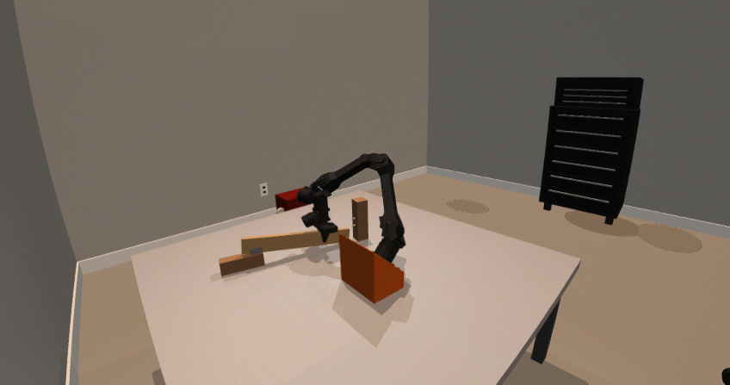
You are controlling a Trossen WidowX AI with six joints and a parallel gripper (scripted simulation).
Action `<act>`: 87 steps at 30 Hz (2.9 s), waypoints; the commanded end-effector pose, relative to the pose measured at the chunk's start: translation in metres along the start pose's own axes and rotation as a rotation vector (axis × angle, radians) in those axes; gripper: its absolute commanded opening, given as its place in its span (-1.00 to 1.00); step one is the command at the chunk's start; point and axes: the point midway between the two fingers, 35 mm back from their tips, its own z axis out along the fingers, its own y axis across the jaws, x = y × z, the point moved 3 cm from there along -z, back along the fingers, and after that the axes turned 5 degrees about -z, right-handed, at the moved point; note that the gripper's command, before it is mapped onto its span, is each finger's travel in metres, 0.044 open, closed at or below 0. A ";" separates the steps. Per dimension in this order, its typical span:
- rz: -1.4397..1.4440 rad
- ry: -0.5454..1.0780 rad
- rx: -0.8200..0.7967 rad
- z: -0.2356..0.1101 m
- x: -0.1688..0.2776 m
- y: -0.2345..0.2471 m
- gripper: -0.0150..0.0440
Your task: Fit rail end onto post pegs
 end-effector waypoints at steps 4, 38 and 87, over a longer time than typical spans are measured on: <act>-0.004 -0.003 0.008 -0.007 -0.001 -0.002 -0.49; -0.004 -0.004 0.008 -0.024 -0.001 -0.004 -0.49; -0.004 -0.004 0.008 -0.041 -0.001 -0.004 -0.49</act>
